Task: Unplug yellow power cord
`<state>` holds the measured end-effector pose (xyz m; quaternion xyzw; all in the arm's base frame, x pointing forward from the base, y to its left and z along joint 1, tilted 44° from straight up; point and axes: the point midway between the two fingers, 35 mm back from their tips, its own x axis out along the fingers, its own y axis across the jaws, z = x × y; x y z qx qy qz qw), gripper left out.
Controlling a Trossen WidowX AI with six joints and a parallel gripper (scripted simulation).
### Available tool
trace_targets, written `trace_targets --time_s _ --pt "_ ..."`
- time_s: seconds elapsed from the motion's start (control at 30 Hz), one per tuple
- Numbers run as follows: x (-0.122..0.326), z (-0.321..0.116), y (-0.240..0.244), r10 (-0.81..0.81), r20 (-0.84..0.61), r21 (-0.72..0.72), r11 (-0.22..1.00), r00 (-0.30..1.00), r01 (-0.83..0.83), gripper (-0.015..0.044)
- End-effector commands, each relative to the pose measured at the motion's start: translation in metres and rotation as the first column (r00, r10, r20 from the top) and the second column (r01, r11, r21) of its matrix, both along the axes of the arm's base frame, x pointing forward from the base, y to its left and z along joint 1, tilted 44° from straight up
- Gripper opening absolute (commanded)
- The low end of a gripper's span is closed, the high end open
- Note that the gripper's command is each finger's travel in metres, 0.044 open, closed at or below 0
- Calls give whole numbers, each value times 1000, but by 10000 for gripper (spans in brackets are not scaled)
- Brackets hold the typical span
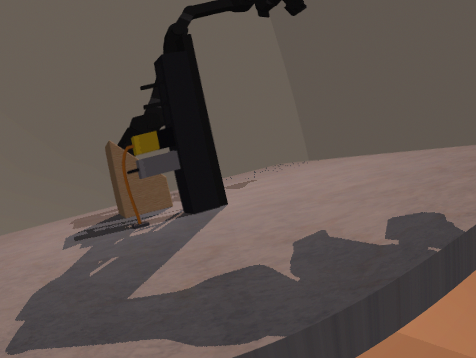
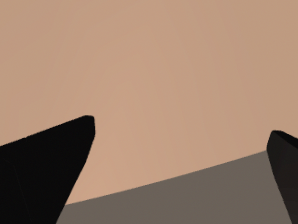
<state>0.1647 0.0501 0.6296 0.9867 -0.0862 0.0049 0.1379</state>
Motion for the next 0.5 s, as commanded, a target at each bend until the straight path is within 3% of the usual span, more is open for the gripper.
trace_targets --time_s 0.0,0.17,0.27,0.47 --pt "0 0 0 -2 0 -1 1000 1000 2 374" --pt "7 0 -2 -54 12 -57 997 998 55 243" --pt "19 -4 16 -60 16 -180 982 998 62 164" --pt "62 -27 57 -88 -13 -482 873 996 71 160"
